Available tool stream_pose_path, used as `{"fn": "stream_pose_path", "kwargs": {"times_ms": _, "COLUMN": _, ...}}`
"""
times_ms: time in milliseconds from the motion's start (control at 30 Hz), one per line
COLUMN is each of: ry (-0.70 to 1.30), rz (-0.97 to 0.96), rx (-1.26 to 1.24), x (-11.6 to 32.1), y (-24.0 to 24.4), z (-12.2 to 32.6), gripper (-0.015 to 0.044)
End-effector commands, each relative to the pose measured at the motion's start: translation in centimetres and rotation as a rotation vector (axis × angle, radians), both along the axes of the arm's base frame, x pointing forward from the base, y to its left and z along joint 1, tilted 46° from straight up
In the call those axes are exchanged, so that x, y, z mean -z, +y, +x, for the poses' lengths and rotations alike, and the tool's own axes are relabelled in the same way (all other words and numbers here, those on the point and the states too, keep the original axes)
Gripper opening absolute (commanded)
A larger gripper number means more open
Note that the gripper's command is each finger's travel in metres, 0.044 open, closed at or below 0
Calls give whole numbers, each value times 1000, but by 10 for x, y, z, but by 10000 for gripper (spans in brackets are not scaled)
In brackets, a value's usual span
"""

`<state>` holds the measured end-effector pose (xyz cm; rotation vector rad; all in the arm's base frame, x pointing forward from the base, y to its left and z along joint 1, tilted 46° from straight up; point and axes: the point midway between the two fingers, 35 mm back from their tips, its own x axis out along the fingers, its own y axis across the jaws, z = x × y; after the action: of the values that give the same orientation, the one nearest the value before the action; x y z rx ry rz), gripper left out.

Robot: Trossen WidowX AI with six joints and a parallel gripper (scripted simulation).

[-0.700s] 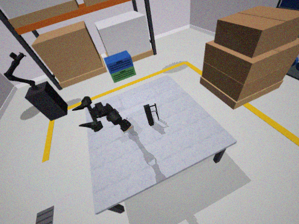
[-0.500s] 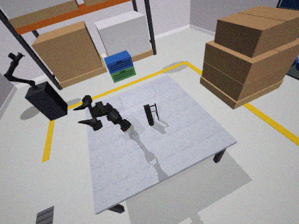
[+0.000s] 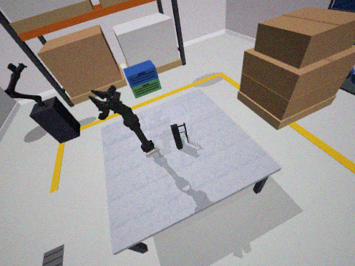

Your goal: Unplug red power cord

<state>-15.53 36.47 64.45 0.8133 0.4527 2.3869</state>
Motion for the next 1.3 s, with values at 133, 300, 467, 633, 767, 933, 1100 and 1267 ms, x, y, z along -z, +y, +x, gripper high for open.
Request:
{"fn": "stream_pose_path", "kwargs": {"times_ms": 133, "ry": -116, "rz": -228, "rx": 319, "x": 89, "y": 94, "z": 65, "gripper": 160}}
{"fn": "stream_pose_path", "kwargs": {"times_ms": 300, "ry": -200, "rz": -373, "rx": 493, "x": 147, "y": 129, "z": 114, "gripper": 160}}
{"fn": "stream_pose_path", "kwargs": {"times_ms": 467, "ry": -289, "rz": -537, "rx": 653, "x": 209, "y": 150, "z": 168, "gripper": 160}}
{"fn": "stream_pose_path", "kwargs": {"times_ms": 633, "ry": -395, "rz": -714, "rx": 795, "x": 274, "y": 154, "z": 223, "gripper": 160}}
{"fn": "stream_pose_path", "kwargs": {"times_ms": 767, "ry": -506, "rz": -862, "rx": 888, "x": 327, "y": 147, "z": 266, "gripper": 160}}
{"fn": "stream_pose_path", "kwargs": {"times_ms": 933, "ry": -658, "rz": -1066, "rx": 968, "x": 391, "y": 124, "z": 318, "gripper": 160}}
{"fn": "stream_pose_path", "kwargs": {"times_ms": 1100, "ry": -824, "rz": -1292, "rx": 998, "x": 452, "y": 84, "z": 363, "gripper": 160}}
{"fn": "stream_pose_path", "kwargs": {"times_ms": 1267, "ry": -991, "rz": -1529, "rx": 961, "x": 505, "y": 31, "z": 399, "gripper": 160}}
